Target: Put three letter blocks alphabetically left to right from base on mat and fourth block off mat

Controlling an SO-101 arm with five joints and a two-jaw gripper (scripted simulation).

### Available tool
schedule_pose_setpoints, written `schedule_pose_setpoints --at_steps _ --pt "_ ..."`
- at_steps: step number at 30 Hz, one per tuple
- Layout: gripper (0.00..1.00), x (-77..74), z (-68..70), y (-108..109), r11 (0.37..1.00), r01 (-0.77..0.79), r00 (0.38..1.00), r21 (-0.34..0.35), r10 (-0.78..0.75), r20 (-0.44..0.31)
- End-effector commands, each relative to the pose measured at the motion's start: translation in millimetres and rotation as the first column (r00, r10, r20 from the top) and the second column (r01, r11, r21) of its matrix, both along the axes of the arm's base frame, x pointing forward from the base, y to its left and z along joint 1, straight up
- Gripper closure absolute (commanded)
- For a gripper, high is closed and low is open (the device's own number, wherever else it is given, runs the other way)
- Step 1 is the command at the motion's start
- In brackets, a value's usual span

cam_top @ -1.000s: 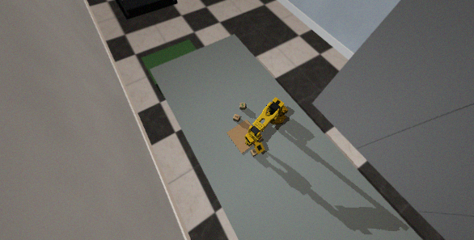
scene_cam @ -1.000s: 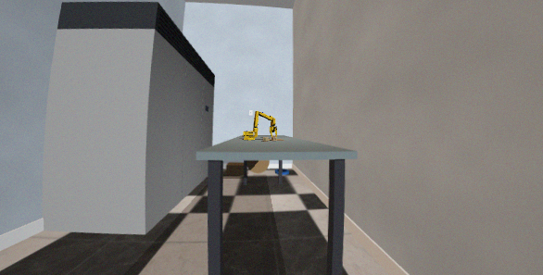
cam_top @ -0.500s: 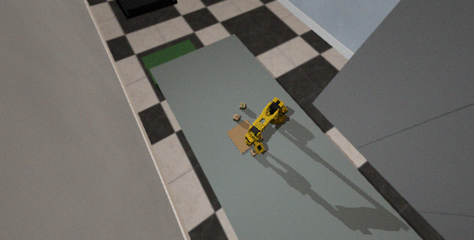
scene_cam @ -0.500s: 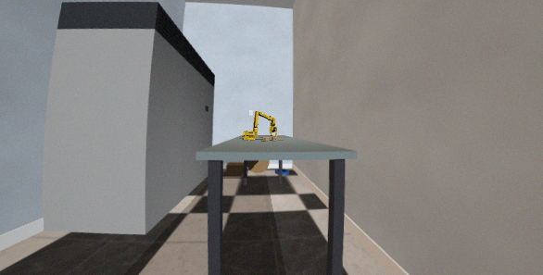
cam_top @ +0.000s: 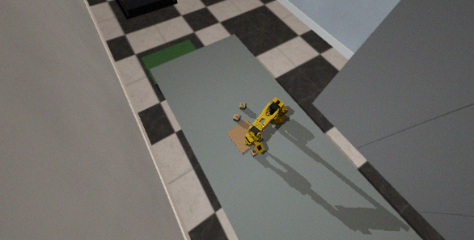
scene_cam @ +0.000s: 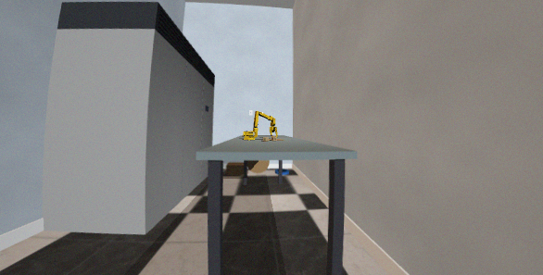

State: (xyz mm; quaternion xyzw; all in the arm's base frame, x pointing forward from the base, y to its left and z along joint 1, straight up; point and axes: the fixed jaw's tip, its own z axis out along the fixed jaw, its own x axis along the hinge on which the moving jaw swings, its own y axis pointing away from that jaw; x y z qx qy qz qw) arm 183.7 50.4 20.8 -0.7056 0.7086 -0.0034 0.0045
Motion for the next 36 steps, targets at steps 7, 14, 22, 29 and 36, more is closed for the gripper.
schedule_pose_setpoints --at_steps 7,14,22,29,36 --pt "0.68 15.2 16.5 5 1.0 -0.002 0.994 0.032 -0.001 0.111" --pt "0.64 15.2 16.5 5 1.0 -0.002 0.994 0.032 -0.001 0.111" --pt "0.64 15.3 17.0 5 1.0 -0.002 0.994 0.032 -0.001 0.111" --pt "0.64 15.8 29.0 5 1.0 -0.002 0.994 0.032 -0.001 0.111" --pt "0.64 14.9 46.5 5 1.0 -0.002 0.994 0.032 -0.001 0.111"
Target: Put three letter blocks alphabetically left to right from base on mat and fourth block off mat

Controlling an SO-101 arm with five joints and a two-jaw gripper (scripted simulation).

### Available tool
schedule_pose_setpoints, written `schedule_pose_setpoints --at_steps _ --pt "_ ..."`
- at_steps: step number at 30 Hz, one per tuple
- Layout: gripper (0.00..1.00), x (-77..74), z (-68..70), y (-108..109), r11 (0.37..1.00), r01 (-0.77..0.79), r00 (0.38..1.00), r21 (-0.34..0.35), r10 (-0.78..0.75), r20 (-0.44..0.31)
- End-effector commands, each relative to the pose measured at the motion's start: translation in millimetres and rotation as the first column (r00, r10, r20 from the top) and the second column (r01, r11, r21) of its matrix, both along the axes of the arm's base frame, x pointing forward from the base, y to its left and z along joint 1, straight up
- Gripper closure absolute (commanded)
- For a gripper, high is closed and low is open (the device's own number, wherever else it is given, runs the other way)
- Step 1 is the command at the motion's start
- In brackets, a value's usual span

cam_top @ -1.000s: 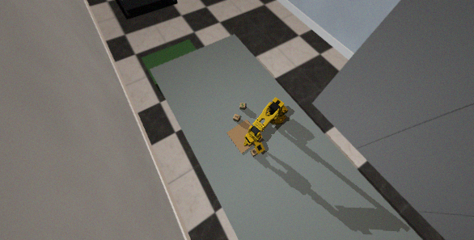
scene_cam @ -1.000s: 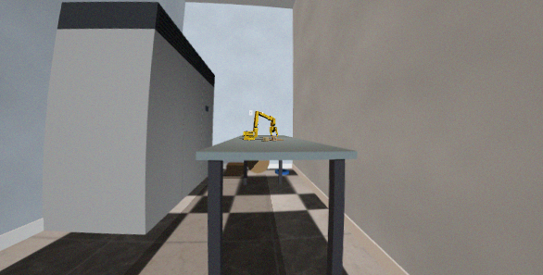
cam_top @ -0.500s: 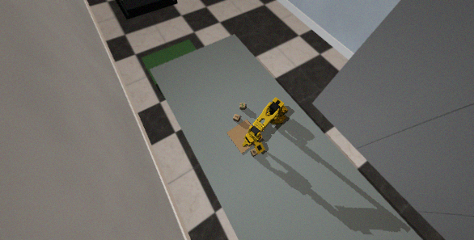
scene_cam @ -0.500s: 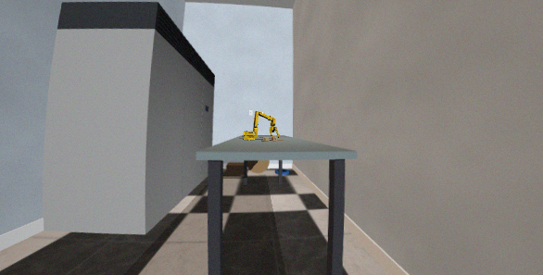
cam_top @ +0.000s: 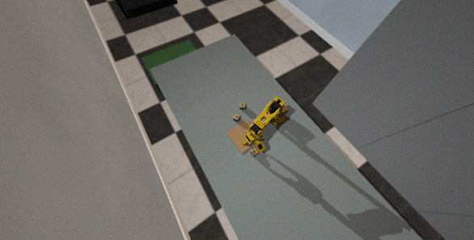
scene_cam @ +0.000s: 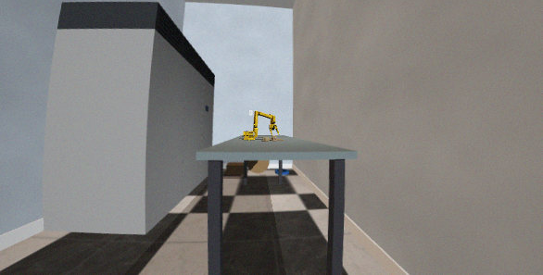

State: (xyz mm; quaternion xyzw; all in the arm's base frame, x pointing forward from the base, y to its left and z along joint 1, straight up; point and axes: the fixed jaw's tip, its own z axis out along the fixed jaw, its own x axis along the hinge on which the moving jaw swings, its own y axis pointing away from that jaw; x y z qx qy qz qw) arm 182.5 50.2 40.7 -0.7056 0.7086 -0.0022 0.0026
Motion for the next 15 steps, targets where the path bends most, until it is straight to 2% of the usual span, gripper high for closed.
schedule_pose_setpoints --at_steps 1,8,15 --pt "0.64 15.6 30.3 5 0.999 -0.002 0.993 0.033 -0.001 0.115" --pt "0.64 11.2 51.4 4 0.999 -0.002 0.993 0.033 -0.001 0.115" --pt "0.64 9.7 56.5 4 0.999 -0.002 0.993 0.033 -0.001 0.115"
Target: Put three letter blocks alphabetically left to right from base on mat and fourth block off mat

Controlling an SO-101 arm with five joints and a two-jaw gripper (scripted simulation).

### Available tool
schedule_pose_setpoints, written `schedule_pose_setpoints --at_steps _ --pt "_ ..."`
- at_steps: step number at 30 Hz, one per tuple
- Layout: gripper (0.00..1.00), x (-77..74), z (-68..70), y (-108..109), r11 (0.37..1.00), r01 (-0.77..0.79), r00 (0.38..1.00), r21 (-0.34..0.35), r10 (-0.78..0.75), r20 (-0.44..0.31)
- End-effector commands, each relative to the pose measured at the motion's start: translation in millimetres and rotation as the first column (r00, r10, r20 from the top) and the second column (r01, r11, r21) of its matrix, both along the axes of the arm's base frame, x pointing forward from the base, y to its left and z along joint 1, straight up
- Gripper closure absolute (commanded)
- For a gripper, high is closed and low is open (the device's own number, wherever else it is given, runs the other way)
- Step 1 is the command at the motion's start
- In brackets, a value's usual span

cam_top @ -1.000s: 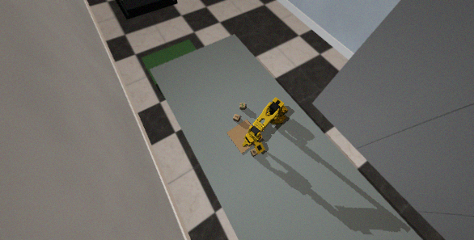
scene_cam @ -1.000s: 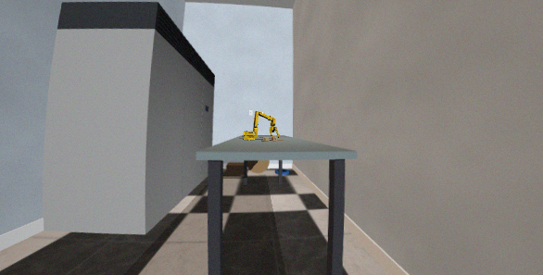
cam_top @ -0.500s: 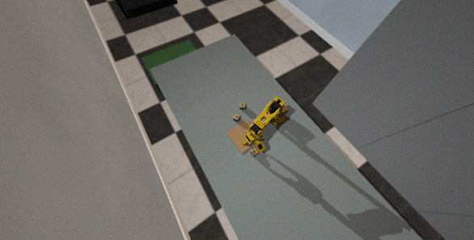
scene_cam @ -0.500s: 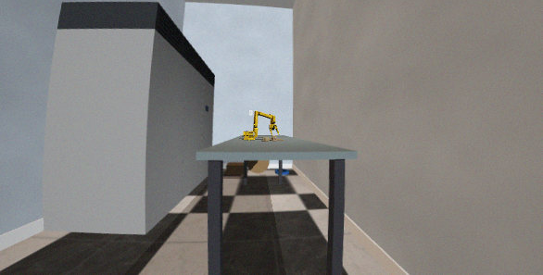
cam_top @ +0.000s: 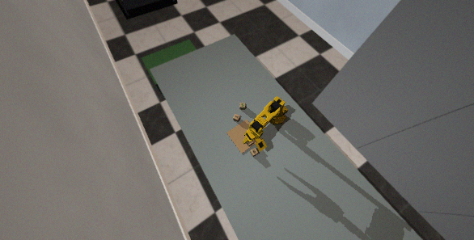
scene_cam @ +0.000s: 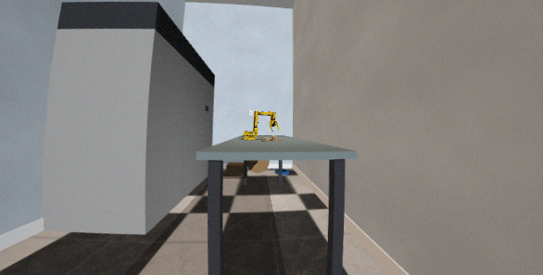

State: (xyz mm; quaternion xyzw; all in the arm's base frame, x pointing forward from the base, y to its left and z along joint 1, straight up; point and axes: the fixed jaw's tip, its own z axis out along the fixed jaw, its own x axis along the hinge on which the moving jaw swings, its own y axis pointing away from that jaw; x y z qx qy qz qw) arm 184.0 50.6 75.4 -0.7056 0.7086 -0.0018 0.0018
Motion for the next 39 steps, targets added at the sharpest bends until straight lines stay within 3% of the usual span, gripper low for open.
schedule_pose_setpoints --at_steps 1,24,28,34,36,39 --pt "0.64 8.3 21.8 3 0.999 -0.002 0.993 0.033 -0.002 0.117" --pt "0.64 8.6 24.8 3 0.999 -0.003 0.991 0.038 -0.002 0.134" --pt "0.64 9.4 35.7 4 0.999 -0.006 0.981 0.054 -0.005 0.195" --pt "0.65 8.4 64.3 3 0.995 -0.018 0.936 0.096 -0.017 0.351" --pt "0.65 8.4 64.3 3 0.995 -0.018 0.936 0.096 -0.017 0.351" --pt "0.65 5.9 79.7 3 0.993 -0.027 0.902 0.118 -0.026 0.431"
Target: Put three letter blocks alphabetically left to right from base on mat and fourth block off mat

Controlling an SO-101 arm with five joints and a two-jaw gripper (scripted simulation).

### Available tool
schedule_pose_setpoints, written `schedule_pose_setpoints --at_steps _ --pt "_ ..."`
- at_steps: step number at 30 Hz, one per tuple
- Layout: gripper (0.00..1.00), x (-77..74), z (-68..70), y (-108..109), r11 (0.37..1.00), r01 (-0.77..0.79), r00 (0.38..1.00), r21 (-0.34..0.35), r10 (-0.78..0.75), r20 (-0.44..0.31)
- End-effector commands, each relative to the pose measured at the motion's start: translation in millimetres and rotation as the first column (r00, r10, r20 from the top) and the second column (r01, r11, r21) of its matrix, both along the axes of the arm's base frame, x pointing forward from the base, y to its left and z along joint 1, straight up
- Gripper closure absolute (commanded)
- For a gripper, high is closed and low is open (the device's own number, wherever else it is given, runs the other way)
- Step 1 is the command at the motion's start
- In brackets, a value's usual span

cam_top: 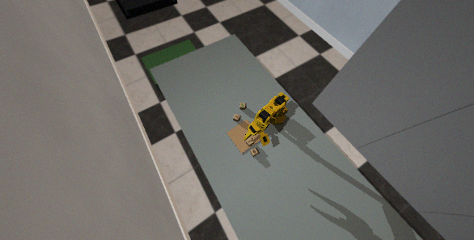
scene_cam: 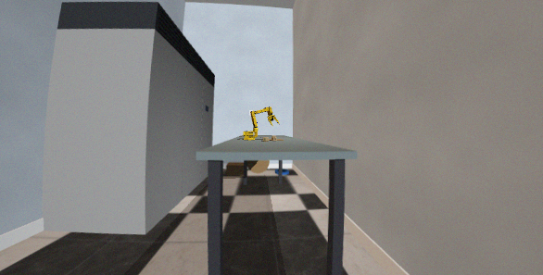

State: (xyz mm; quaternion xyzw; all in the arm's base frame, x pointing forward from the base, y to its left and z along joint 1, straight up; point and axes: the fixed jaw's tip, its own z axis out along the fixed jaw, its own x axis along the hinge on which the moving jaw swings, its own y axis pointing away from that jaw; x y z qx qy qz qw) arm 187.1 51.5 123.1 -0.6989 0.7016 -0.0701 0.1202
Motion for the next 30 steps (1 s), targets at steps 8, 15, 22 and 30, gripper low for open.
schedule_pose_setpoints --at_steps 8,15,22,30 --pt "0.65 -4.2 56.4 0 0.996 -0.016 0.947 0.089 -0.014 0.32" --pt "0.65 -4.8 57.9 0 0.996 -0.016 0.944 0.091 -0.015 0.328" --pt "0.65 -2.4 57.0 -8 0.991 0.068 0.942 0.117 -0.102 0.321" --pt "0.65 3.2 53.3 -42 0.897 0.387 0.855 0.215 -0.436 0.28"
